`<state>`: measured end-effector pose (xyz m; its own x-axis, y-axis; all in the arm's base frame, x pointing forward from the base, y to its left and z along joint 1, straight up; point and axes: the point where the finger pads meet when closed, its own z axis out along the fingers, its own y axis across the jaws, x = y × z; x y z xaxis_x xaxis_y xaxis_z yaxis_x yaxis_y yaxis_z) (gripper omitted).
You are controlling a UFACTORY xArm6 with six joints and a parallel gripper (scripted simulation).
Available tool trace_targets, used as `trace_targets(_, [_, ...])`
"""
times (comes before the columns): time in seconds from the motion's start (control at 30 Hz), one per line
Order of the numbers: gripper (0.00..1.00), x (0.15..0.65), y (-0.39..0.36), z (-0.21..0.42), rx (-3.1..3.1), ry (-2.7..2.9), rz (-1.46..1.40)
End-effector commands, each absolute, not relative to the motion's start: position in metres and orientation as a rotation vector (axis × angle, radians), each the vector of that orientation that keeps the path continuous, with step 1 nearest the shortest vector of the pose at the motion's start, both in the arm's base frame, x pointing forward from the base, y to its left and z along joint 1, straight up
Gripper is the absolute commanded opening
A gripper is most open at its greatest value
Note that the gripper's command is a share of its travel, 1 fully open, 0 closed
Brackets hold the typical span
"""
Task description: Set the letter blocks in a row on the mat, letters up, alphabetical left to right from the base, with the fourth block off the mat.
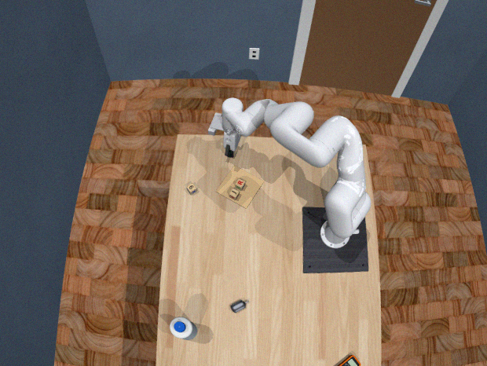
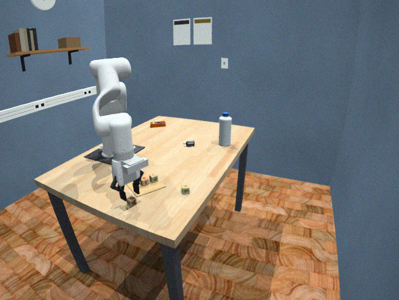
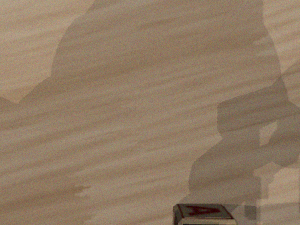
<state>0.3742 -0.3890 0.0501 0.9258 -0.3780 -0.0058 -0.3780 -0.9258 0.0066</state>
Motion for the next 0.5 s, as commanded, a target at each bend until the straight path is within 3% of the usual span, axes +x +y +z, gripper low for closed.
trace_targets(0.0, [0.64, 0.376, -0.391, 0.053, 3.074, -0.603, -0.002])
trace_targets(0.47, [0.64, 0.376, -0.391, 0.042, 3.074, -0.603, -0.002])
